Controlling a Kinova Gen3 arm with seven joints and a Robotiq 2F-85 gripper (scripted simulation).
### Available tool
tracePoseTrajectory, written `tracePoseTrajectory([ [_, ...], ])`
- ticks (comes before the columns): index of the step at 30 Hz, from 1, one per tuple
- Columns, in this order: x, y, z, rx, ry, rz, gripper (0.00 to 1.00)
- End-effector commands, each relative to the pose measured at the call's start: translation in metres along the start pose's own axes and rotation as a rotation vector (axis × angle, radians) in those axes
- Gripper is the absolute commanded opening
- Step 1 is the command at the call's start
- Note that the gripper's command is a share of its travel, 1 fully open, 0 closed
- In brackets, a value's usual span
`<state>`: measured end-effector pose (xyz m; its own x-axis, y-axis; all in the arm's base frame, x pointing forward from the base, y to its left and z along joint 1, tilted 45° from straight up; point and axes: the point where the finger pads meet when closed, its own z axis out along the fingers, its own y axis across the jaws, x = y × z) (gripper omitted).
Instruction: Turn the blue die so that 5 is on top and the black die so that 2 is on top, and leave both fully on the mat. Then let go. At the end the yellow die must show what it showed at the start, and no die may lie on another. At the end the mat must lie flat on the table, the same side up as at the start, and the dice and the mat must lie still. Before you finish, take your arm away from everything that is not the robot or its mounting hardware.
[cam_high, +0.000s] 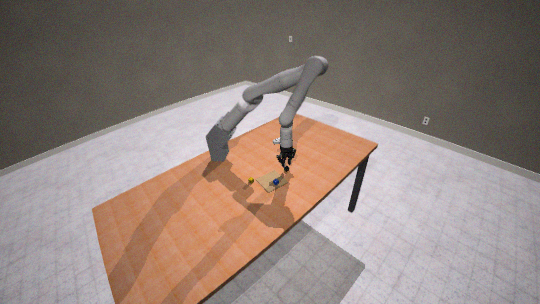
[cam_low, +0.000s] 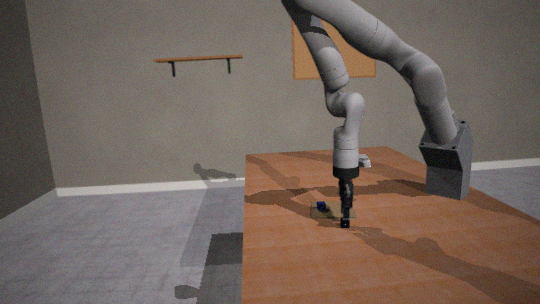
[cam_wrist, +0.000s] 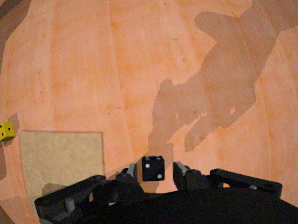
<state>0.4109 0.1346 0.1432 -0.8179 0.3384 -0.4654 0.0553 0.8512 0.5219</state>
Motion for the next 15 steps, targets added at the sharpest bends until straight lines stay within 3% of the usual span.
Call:
tracePoseTrajectory([
  [1, -0.0009, -0.0007, -0.0002, 0.0, -0.005, 0.001, 0.41],
  [15, -0.0021, -0.0015, -0.0002, 0.0, -0.005, 0.001, 0.41],
])
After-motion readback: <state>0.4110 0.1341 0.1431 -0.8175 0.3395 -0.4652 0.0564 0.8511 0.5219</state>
